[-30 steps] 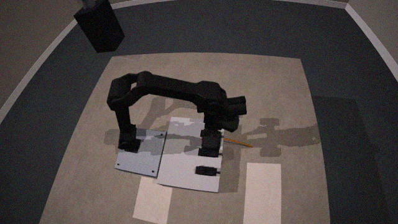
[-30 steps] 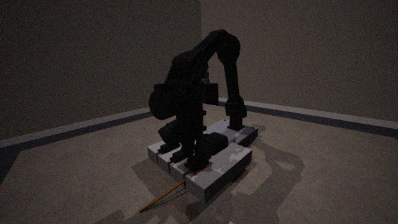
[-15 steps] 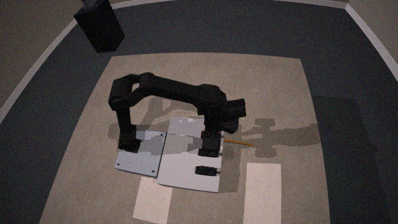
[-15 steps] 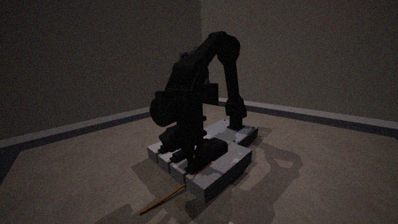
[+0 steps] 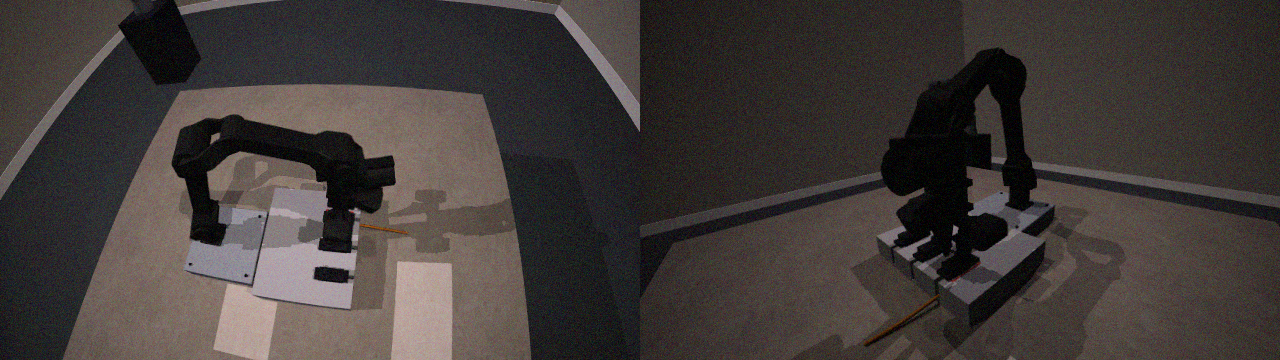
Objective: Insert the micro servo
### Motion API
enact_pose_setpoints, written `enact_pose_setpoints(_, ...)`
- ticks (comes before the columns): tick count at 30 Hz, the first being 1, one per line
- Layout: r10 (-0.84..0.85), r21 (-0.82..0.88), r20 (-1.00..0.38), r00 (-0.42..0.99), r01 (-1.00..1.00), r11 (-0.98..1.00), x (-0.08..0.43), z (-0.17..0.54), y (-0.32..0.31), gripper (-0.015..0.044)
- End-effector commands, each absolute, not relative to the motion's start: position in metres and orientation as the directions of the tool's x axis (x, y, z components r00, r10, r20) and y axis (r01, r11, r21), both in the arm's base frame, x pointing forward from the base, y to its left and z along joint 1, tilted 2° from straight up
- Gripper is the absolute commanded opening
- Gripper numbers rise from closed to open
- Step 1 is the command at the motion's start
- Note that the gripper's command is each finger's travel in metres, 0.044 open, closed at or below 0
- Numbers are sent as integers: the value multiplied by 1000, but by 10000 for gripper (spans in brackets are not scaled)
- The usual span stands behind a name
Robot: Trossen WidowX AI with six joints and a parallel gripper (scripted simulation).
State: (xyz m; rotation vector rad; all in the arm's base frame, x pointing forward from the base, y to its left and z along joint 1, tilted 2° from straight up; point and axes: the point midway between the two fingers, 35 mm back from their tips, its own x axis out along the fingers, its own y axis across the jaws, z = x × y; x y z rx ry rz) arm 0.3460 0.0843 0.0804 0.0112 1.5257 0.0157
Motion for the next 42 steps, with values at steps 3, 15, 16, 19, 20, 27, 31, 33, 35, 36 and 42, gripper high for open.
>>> enact_pose_setpoints(3,23,22,-998,66,-7,1000,344,103,84,187)
enact_pose_setpoints(15,23,23,-998,59,-6,1000,256,151,85,440)
enact_pose_setpoints(16,23,23,-998,58,-6,1000,245,156,84,440)
enact_pose_setpoints(19,23,23,-998,57,-7,1000,236,159,83,440)
enact_pose_setpoints(20,23,23,-998,57,-7,1000,236,159,83,440)
enact_pose_setpoints(27,26,25,-998,62,-8,1000,237,176,83,440)
enact_pose_setpoints(31,30,30,-997,71,-11,1000,235,206,81,440)
enact_pose_setpoints(33,31,30,-997,71,-11,999,235,208,81,440)
enact_pose_setpoints(35,31,30,-997,71,-11,999,235,208,81,440)
enact_pose_setpoints(36,31,30,-997,71,-11,999,235,208,81,440)
enact_pose_setpoints(42,31,30,-997,71,-11,999,235,208,81,440)
